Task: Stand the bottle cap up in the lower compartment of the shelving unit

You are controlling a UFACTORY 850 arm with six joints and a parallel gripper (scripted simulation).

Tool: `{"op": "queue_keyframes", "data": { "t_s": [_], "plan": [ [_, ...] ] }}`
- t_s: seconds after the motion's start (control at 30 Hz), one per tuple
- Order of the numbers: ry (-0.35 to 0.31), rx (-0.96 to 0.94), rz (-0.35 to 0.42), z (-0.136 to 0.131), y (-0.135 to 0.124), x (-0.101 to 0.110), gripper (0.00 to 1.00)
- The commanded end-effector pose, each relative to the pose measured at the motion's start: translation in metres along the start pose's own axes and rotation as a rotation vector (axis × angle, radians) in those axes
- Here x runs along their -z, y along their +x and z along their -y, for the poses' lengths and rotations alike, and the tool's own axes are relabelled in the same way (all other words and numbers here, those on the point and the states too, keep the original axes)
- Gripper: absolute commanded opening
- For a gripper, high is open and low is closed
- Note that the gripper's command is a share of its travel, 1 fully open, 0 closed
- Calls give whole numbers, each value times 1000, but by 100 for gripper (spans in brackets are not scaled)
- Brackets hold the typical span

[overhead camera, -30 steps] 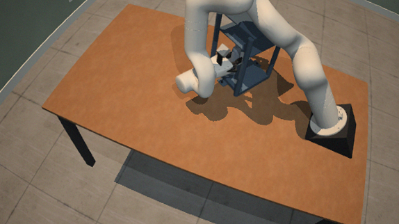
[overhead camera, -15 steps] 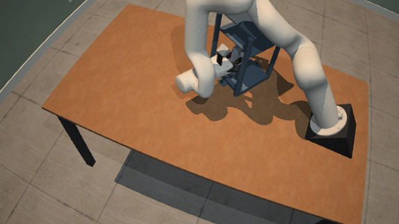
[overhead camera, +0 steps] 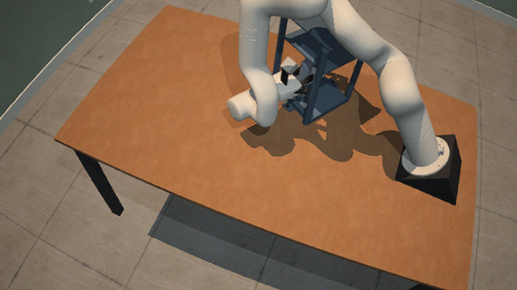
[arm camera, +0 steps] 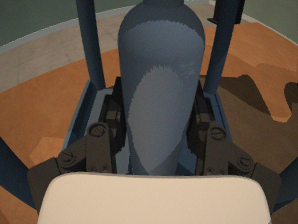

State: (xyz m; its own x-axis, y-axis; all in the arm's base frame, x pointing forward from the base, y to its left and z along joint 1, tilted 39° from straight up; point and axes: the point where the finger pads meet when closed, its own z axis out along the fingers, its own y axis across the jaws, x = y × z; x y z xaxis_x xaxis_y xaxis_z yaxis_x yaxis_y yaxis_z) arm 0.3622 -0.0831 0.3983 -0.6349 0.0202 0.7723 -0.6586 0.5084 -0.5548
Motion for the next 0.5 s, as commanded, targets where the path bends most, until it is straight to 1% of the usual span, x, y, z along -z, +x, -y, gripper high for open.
{"op": "queue_keyframes", "data": {
  "t_s": [0.0, 0.27, 0.47],
  "plan": [
    [0, -1, 0, 0, -1, 0, 0],
    [0, -1, 0, 0, -18, 0, 0],
    [0, -1, 0, 0, -22, 0, 0]
  ]
}}
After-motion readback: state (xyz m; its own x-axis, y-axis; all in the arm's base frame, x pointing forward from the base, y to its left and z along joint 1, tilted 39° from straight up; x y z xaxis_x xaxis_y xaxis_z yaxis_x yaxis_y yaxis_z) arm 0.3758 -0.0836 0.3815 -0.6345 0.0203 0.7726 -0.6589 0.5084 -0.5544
